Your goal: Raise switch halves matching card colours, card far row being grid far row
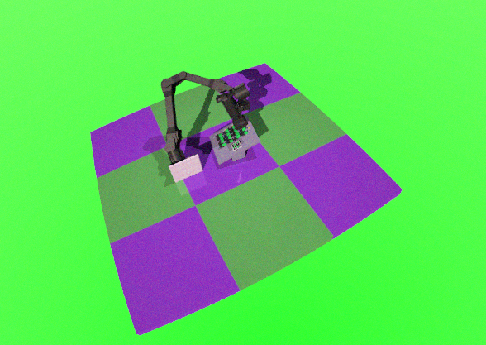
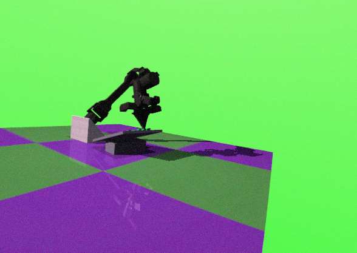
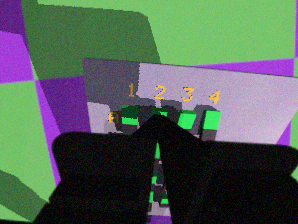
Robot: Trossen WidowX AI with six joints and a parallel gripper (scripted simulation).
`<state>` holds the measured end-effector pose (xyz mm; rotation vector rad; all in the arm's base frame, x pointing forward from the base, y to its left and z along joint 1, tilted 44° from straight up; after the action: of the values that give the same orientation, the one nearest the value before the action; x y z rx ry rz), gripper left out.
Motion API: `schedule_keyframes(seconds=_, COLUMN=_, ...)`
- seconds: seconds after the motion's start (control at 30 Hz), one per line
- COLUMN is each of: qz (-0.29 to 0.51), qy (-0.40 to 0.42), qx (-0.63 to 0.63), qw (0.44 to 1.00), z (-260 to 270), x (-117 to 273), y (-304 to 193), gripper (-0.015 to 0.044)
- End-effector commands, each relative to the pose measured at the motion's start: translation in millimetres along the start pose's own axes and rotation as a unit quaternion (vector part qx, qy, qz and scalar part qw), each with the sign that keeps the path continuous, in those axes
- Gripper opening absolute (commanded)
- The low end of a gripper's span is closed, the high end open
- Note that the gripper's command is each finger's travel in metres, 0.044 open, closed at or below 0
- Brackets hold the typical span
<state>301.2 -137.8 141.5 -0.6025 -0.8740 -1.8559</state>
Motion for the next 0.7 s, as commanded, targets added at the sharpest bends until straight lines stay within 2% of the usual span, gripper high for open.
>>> schedule_keyframes(seconds=0.0, qz=0.000, qy=0.000, qx=-0.002, qw=1.000, z=-0.4, x=-0.7, y=0.0, gripper=0.0000)
schedule_keyframes(seconds=0.67, qz=-0.001, qy=0.000, qx=-0.002, qw=1.000, z=-0.4, x=-3.3, y=0.1, gripper=0.0000)
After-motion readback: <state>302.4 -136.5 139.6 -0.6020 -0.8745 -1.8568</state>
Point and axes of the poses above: the point midway between the two fingers, 35 mm back from their tips, its own x axis back along the fingers, its own z axis across the jaws, y = z × x, the point moved 9 cm from there along x, back along the fingers, and after that the axes turned 15 degrees about x, right-handed, at the moved point
